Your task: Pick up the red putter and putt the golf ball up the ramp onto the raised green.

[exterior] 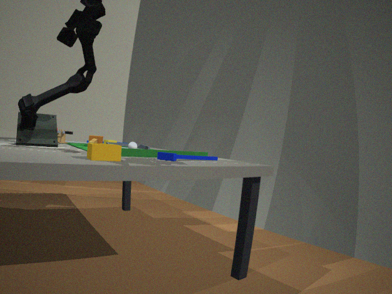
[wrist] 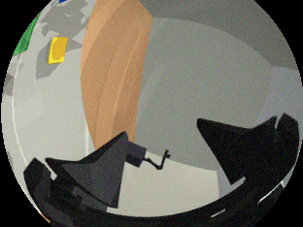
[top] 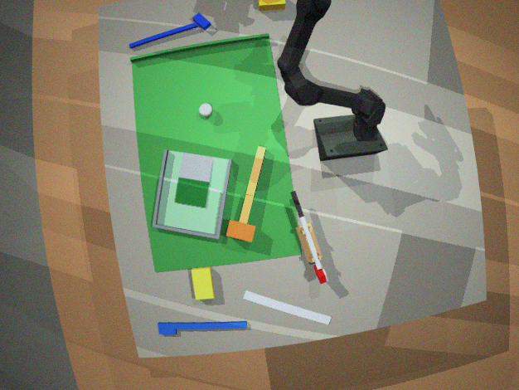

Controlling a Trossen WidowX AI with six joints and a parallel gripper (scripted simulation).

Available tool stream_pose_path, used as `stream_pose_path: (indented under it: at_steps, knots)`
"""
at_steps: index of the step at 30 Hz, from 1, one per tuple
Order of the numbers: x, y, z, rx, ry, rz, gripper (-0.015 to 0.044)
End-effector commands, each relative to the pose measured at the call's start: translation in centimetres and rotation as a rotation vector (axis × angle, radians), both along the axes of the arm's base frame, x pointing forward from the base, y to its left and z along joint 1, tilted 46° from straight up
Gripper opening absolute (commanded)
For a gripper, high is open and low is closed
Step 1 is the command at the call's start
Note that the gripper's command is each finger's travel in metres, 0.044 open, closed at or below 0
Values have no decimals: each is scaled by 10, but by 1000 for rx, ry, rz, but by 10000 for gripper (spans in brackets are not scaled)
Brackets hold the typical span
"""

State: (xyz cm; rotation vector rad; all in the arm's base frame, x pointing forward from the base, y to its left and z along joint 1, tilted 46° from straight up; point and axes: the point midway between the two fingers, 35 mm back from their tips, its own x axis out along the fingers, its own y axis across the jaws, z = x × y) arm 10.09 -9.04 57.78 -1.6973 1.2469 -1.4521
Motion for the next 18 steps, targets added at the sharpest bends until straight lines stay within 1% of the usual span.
stream_pose_path:
  at_steps: [1,2,9,14,18]
  knots:
    - [-1,0,0,0,-6,6,426]
    - [-5,0,1,2,-23,22,440]
    - [-51,-17,1,60,-247,242,440]
    - [-72,-48,-9,143,-396,381,440]
    - [-78,-79,-22,235,-501,481,440]
